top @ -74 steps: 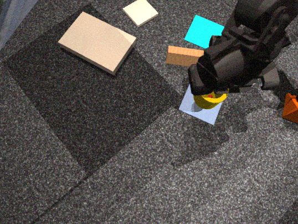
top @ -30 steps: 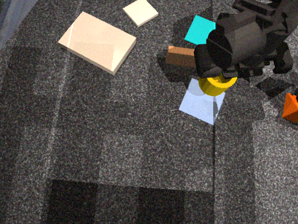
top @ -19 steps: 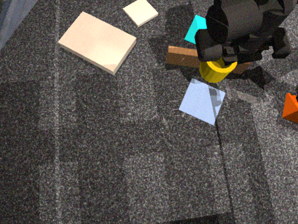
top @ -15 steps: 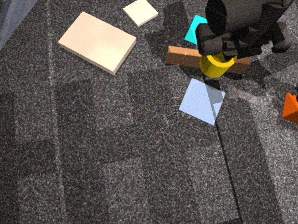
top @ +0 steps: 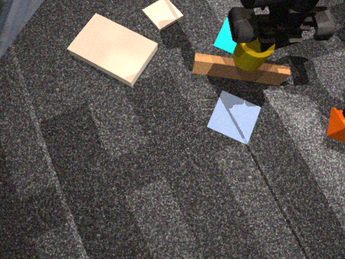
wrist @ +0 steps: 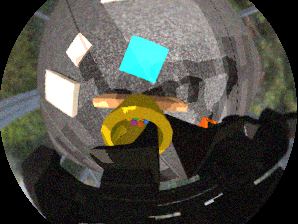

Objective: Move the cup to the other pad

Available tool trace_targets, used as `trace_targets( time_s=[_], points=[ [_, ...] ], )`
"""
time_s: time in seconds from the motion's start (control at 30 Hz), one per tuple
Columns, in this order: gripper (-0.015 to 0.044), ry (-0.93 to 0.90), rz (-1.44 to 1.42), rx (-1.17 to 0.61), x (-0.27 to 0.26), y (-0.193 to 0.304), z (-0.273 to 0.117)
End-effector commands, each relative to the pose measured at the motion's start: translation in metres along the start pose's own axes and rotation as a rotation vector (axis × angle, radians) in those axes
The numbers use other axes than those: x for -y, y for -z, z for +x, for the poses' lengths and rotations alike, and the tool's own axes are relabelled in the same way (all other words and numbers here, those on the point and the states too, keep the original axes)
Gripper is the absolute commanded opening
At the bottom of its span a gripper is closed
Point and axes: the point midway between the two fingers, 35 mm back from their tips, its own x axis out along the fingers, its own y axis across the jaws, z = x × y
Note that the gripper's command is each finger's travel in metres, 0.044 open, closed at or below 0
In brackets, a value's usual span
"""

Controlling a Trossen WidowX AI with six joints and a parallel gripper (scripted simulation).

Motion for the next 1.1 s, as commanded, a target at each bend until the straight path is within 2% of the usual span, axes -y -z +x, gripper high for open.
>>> trace_targets(
  time_s=[0.0,1.07],
  points=[
    [0.0000,-0.007,0.001,0.003,0.002,-0.011,-0.002],
    [0.0000,-0.006,0.002,0.008,0.024,-0.100,-0.006]
  ],
)
